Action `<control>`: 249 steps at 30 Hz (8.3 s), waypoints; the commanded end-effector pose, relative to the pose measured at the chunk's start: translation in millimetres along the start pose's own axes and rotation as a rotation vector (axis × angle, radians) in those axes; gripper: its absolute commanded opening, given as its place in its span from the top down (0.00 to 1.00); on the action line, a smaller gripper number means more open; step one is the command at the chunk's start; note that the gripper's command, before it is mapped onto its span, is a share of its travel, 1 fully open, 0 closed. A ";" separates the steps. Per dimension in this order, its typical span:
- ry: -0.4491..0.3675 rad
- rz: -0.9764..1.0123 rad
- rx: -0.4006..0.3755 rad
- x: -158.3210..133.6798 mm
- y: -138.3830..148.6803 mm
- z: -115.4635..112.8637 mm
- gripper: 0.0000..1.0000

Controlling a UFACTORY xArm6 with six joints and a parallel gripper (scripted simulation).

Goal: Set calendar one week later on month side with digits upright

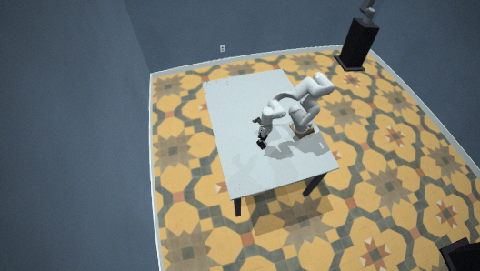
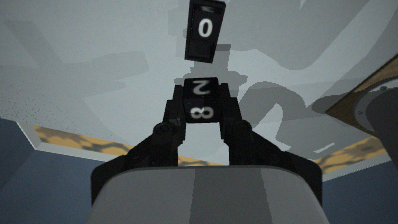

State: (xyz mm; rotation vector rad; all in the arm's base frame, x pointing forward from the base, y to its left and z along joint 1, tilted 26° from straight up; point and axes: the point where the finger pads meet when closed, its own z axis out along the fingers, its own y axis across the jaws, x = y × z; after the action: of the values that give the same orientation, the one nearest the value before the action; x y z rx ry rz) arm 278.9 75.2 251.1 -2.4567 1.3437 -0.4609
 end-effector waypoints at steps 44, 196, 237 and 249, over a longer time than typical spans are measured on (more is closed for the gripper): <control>0.000 -1.571 0.009 -1.2 -0.1 -1.4 0.73; 0.007 -2.932 0.011 0.0 -1.1 64.4 0.73; 0.007 -2.932 0.011 0.1 -1.7 69.5 0.73; 0.007 -2.932 0.011 0.0 -1.7 78.3 0.73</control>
State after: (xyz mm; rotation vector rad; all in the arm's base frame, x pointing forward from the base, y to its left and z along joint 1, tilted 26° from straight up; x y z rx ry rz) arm 310.9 84.0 182.2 -1.9171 -2.7760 -0.5873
